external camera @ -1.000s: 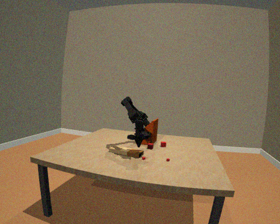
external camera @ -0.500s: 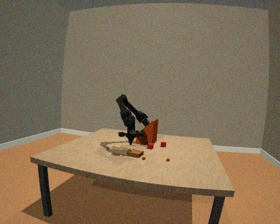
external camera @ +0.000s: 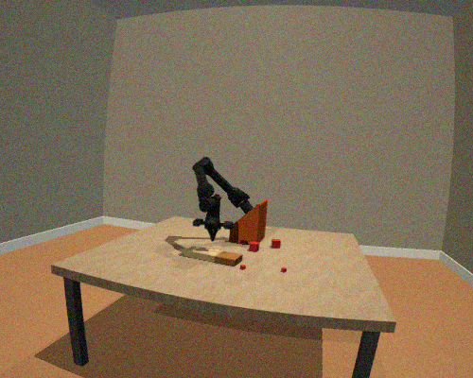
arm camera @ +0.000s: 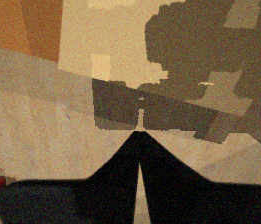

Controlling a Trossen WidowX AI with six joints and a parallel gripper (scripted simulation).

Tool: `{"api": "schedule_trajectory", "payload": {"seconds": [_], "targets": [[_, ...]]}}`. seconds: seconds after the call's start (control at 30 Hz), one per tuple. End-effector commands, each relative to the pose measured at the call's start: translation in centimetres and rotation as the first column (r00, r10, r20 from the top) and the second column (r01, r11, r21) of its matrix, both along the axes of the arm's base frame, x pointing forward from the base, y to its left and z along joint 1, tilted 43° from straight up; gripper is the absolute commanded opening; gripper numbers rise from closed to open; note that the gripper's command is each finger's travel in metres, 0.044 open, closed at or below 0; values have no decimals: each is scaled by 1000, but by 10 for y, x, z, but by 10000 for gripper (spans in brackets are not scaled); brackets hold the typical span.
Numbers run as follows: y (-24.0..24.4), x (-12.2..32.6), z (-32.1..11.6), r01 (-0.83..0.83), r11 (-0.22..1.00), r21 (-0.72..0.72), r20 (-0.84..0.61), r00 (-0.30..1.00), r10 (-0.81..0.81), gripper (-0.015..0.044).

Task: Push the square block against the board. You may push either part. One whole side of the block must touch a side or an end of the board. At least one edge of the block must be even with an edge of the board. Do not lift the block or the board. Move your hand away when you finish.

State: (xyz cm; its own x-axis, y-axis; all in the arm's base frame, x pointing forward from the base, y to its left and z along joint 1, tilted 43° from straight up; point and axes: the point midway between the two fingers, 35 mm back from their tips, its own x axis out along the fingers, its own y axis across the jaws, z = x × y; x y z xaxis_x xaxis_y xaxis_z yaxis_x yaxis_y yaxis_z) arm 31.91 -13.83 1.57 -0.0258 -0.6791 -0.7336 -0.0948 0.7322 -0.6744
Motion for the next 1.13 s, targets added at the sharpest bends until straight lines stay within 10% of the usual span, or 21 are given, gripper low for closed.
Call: {"api": "schedule_trajectory", "payload": {"seconds": [0.0,1.1], "targets": [[-3,-2,-1,14,1000,-5,18,1000,-14,0],[-38,16,-39,14,1000,-8,18,1000,-14,0]]}}
